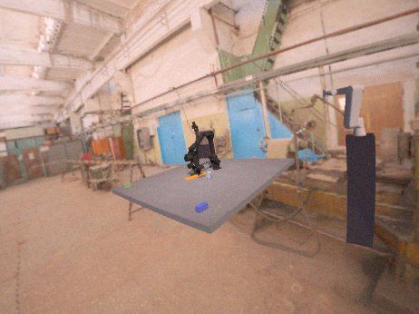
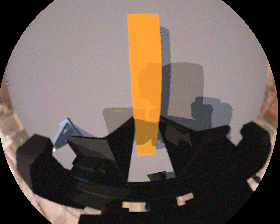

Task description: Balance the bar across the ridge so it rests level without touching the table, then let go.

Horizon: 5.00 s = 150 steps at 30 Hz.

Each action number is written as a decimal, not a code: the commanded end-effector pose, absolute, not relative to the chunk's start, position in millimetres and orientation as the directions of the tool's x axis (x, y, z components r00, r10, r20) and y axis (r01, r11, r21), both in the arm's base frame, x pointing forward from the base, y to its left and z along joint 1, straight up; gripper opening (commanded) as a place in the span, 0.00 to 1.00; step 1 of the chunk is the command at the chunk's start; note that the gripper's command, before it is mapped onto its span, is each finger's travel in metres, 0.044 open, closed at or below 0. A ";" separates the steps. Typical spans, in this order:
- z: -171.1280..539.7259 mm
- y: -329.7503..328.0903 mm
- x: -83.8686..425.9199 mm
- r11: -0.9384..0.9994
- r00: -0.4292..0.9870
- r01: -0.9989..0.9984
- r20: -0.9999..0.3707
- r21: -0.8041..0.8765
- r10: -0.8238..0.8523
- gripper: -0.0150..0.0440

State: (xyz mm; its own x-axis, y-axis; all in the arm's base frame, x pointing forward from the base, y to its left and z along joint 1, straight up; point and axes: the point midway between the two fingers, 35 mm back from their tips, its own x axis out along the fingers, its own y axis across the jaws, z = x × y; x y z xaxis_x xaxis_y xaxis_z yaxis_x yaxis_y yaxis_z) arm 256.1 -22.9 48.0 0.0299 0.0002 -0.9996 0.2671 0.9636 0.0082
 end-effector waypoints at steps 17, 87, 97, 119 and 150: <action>91.3 -23.4 260.6 0.963 0.028 0.269 -1.000 0.007 -0.001 0.25; 157.2 134.8 244.5 0.999 0.024 -0.043 -1.000 0.012 0.013 0.25; 148.8 141.7 242.2 0.998 0.023 -0.057 -1.000 0.012 0.014 0.25; 113.8 141.4 242.0 0.998 0.023 -0.060 -1.000 0.012 0.014 0.25; 113.6 141.4 242.3 0.998 0.023 -0.060 -1.000 0.012 0.014 0.25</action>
State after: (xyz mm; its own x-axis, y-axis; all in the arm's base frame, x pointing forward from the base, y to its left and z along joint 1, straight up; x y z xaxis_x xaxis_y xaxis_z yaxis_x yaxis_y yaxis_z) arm 242.0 141.3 115.0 0.0255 0.0147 -0.9996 -0.0607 0.9981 0.0131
